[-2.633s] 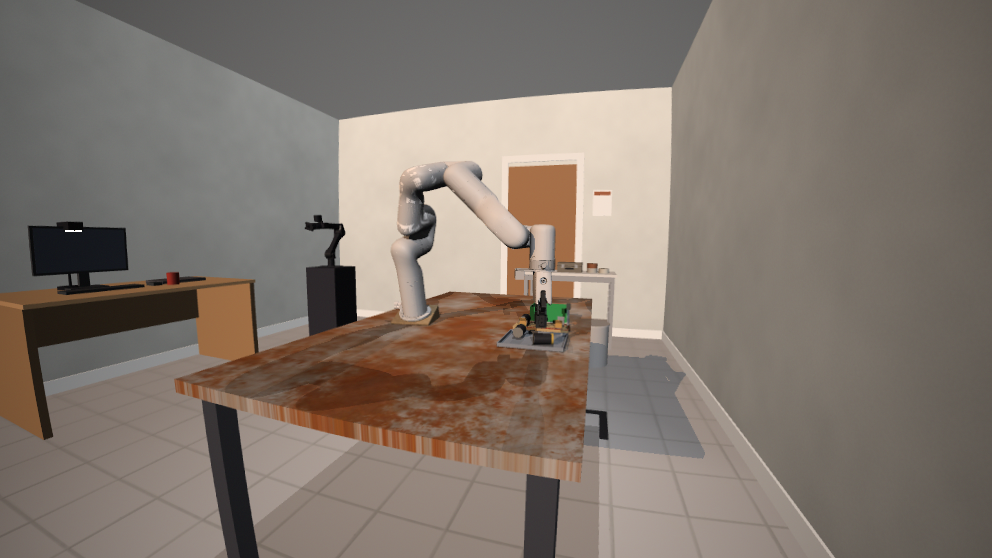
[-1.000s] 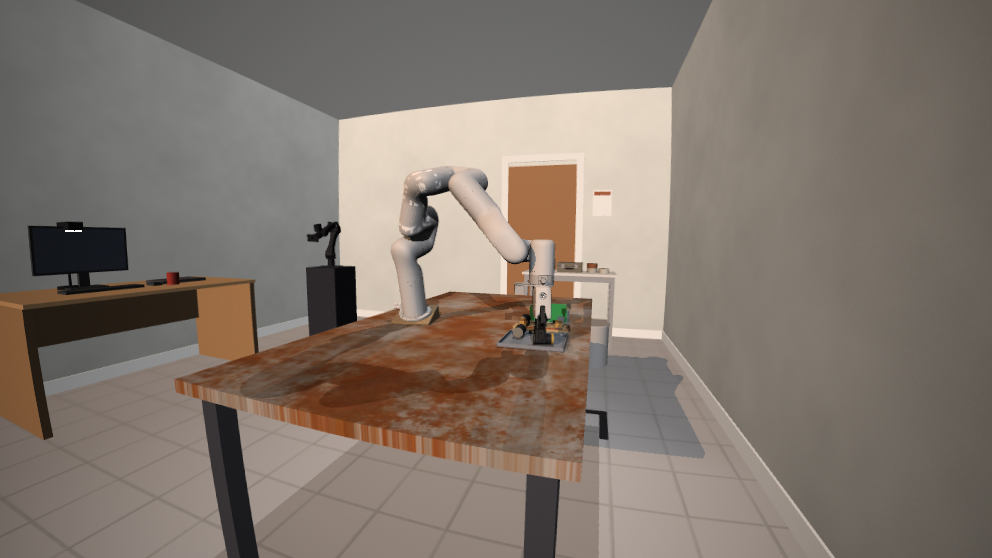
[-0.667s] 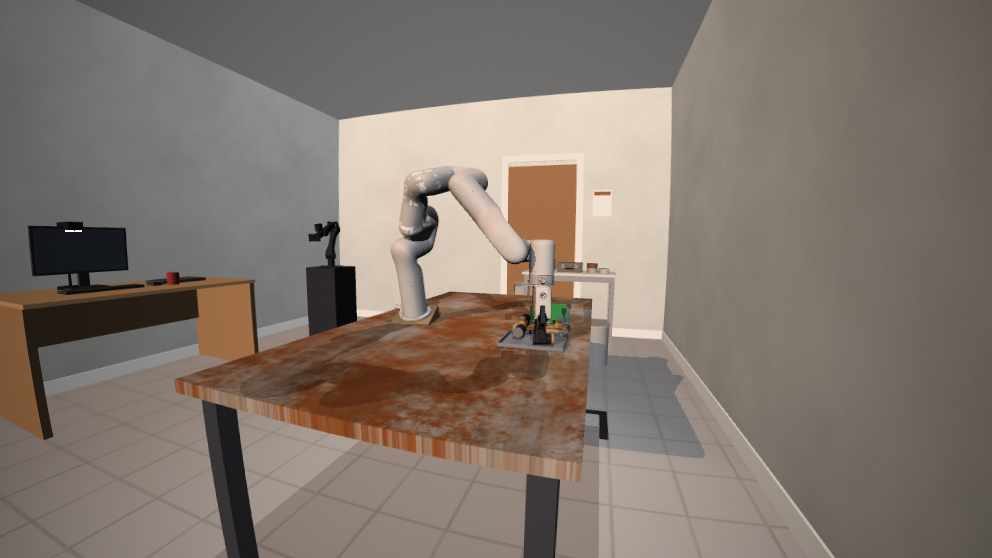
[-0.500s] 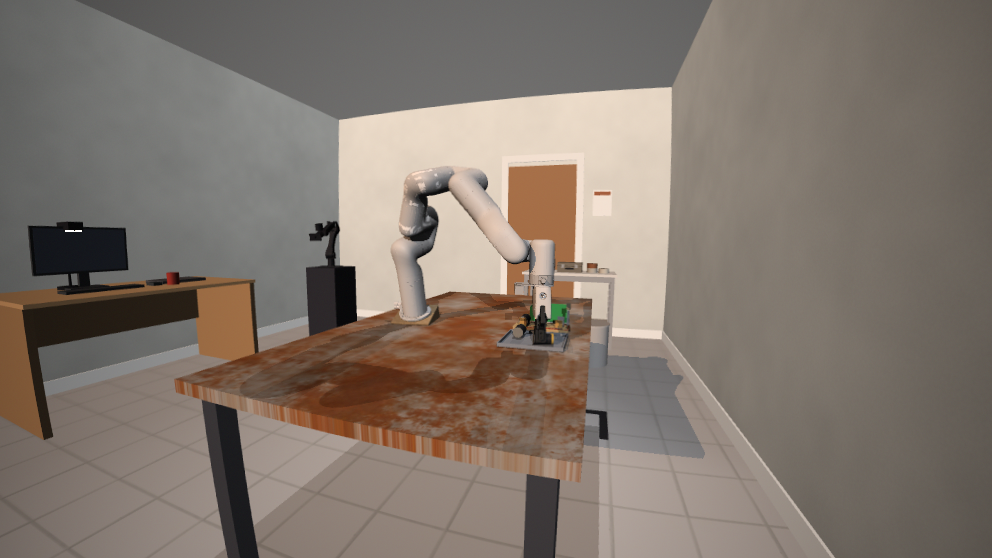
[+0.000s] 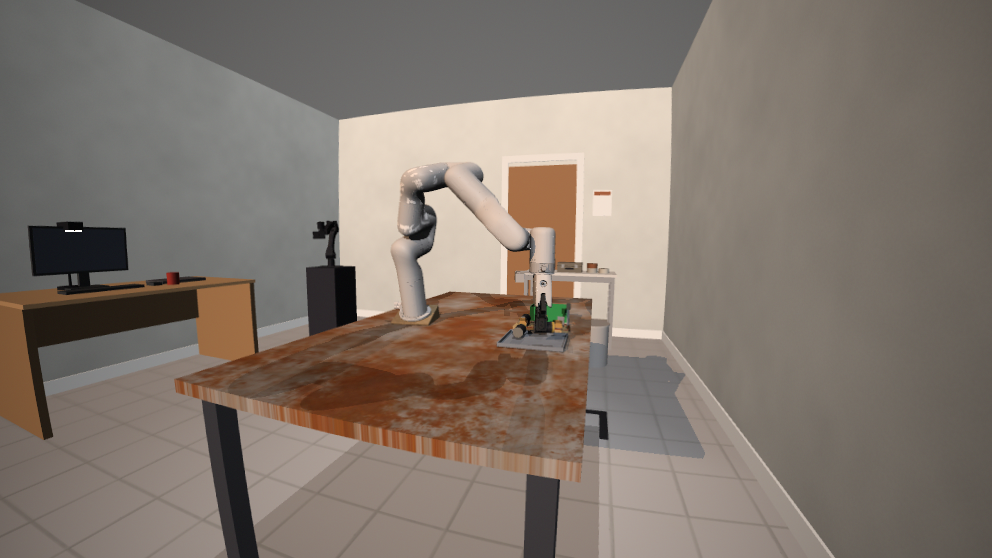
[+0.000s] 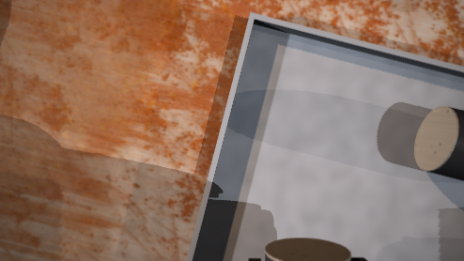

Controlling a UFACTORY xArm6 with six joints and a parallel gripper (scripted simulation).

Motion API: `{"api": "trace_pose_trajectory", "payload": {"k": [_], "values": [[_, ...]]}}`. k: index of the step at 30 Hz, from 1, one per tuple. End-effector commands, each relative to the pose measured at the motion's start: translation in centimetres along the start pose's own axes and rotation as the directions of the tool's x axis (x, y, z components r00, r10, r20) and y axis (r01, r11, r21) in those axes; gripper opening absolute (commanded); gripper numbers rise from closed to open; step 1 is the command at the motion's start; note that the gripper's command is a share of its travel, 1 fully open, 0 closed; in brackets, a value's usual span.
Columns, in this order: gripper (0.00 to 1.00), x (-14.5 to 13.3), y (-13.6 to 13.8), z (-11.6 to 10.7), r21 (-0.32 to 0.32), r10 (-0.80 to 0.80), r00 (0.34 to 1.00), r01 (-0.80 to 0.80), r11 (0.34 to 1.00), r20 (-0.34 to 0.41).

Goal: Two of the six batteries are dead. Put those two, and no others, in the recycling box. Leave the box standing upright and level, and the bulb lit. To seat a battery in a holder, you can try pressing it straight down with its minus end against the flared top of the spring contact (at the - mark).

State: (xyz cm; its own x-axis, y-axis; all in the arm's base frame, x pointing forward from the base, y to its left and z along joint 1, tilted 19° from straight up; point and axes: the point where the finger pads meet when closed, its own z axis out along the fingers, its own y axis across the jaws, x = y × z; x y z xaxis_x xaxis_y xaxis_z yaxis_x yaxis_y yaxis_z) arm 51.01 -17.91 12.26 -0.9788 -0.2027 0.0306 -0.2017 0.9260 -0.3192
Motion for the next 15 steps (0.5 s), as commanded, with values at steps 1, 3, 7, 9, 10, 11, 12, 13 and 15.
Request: {"api": "trace_pose_trajectory", "payload": {"k": [1,3,7,9,10,11,12,13,15], "values": [[0.28,0.0,0.0,-1.1,0.001,0.000,1.000,0.000,1.000,0.002],[0.28,0.0,0.0,-1.1,0.001,0.000,1.000,0.000,1.000,0.002],[0.28,0.0,0.0,-1.1,0.001,0.000,1.000,0.000,1.000,0.002],[0.28,0.0,0.0,-2.4,0.001,0.000,1.000,0.000,1.000,0.002],[0.28,0.0,0.0,-3.6,0.001,0.000,1.000,0.000,1.000,0.002],[0.28,0.0,0.0,-5.1,0.001,0.000,1.000,0.000,1.000,0.002],[0.28,0.0,0.0,-6.5,0.001,0.000,1.000,0.000,1.000,0.002],[0.28,0.0,0.0,-7.7,0.001,0.000,1.000,0.000,1.000,0.002],[0.28,0.0,0.0,-8.9,0.001,0.000,1.000,0.000,1.000,0.002]]}}
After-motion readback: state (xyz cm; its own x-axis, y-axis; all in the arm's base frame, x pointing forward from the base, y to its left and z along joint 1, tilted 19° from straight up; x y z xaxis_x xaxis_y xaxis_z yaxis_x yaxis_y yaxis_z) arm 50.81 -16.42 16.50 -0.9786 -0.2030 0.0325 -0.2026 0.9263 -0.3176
